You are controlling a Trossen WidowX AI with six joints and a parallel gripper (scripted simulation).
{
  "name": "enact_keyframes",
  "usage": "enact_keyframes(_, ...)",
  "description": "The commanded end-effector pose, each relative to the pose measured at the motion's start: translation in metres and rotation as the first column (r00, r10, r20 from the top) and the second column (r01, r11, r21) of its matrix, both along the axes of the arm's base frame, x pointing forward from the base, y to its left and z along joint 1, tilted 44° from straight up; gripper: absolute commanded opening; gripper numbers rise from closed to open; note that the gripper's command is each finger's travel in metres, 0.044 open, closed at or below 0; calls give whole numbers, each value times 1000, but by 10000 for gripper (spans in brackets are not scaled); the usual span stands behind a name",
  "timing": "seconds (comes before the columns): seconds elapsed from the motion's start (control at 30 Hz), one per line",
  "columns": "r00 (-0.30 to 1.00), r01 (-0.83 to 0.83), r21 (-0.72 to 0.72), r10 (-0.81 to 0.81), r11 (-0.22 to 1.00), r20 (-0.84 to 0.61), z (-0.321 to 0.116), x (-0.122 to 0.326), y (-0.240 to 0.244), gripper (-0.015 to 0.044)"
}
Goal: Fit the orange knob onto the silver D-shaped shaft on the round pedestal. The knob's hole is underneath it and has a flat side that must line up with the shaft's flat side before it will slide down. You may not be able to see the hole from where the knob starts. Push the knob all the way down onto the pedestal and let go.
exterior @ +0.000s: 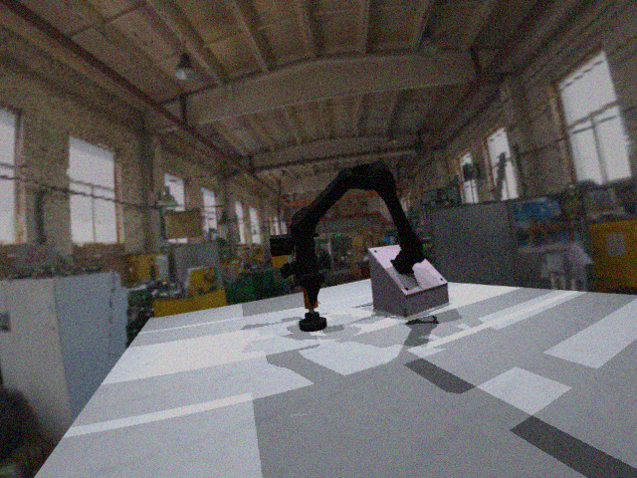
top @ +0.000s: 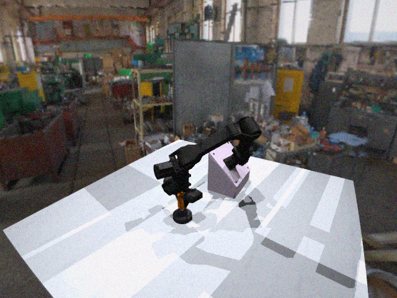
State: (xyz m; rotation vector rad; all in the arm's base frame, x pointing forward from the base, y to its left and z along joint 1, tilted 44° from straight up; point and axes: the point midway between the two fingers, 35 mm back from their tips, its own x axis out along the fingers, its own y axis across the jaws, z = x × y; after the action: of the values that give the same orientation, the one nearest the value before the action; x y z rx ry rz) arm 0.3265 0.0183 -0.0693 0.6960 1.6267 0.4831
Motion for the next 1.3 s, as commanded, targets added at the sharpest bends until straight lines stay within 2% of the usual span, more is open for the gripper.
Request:
enact_keyframes(0.0, 1000, 1, -1, -1, 1000, 4, 0, -3, -2, 0)
enact_keyframes(0.6, 1000, 1, -1, -1, 1000, 4, 1, 1, -4, 0)
enact_keyframes(0.83, 980, -145, 4, 143, 989, 139, 2, 2, -4, 0)
enact_keyframes(1.27, 978, -153, 4, 150, 988, 146, 2, 7, -2, 0)
